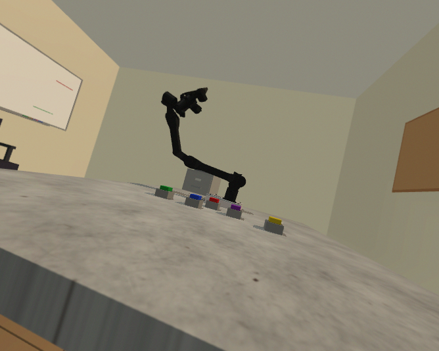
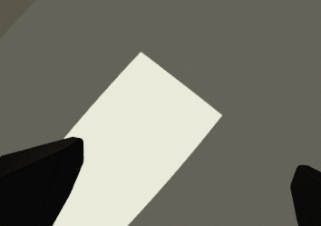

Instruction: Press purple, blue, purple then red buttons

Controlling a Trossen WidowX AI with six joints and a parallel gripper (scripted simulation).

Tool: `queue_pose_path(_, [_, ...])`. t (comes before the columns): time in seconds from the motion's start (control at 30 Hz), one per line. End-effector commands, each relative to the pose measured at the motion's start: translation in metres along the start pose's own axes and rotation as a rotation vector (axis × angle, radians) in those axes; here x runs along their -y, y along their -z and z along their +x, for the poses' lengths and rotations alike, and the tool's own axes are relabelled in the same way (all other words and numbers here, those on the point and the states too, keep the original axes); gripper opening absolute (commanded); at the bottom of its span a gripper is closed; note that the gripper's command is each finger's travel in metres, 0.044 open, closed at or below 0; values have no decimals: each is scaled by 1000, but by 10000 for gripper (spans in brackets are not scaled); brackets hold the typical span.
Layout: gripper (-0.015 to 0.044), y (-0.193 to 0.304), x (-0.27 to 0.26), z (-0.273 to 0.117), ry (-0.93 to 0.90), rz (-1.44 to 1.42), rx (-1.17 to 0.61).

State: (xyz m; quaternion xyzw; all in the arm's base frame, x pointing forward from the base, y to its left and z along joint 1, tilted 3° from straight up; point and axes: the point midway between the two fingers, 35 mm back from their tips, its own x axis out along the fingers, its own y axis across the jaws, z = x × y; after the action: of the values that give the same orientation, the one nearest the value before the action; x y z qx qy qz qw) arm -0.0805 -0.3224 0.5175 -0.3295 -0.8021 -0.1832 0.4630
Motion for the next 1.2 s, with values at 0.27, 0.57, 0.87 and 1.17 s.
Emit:
queue_pose_path(0.27, [400, -68, -77, 91, -337, 240, 100])
queue_pose_path(0.57, [400, -133, -202, 144, -785, 519, 38])
queue_pose_path(0.87, [400, -171, -343, 131, -1239, 775, -251])
queue_pose_path(1.17, [400, -179, -467, 48, -1620, 975, -815])
